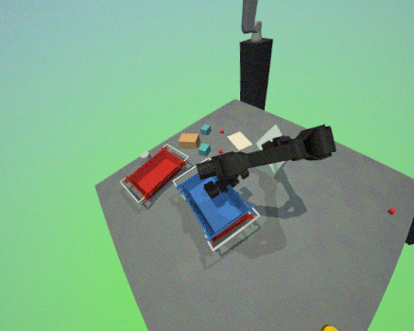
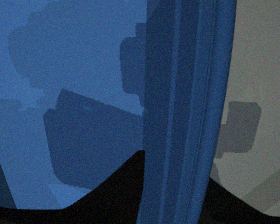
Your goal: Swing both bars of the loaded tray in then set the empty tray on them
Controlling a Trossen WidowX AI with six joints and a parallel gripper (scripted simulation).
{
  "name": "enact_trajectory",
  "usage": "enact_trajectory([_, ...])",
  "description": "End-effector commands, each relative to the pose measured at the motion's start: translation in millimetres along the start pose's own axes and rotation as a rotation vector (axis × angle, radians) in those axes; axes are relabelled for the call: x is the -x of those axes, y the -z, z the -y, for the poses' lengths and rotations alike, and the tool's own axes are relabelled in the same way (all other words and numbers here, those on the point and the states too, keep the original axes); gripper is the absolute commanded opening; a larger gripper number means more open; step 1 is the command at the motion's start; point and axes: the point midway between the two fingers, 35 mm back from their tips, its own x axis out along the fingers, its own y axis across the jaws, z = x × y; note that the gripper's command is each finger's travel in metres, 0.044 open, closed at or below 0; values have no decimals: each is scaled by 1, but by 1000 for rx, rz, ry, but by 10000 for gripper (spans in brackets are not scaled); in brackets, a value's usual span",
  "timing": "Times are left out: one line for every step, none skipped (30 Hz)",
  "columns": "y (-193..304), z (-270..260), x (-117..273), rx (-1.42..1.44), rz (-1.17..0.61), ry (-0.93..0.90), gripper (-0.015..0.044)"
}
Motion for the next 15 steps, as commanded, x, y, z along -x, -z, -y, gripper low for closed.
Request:
enact_trajectory([2, 4, -4, -6, 1, 21, 0])
enact_trajectory([2, 4, -4, -6, 1, 21, 0])
enact_trajectory([2, 4, -4, -6, 1, 21, 0])
enact_trajectory([2, 4, -4, -6, 1, 21, 0])
enact_trajectory([2, 4, -4, -6, 1, 21, 0])
enact_trajectory([2, 4, -4, -6, 1, 21, 0])
enact_trajectory([2, 4, -4, -6, 1, 21, 0])
enact_trajectory([2, 4, -4, -6, 1, 21, 0])
enact_trajectory([2, 4, -4, -6, 1, 21, 0])
enact_trajectory([2, 4, -4, -6, 1, 21, 0])
enact_trajectory([2, 4, -4, -6, 1, 21, 0])
enact_trajectory([2, 4, -4, -6, 1, 21, 0])
enact_trajectory([2, 4, -4, -6, 1, 21, 0])
enact_trajectory([2, 4, -4, -6, 1, 21, 0])
enact_trajectory([0, 0, -1, 0, 0, 1, 0])
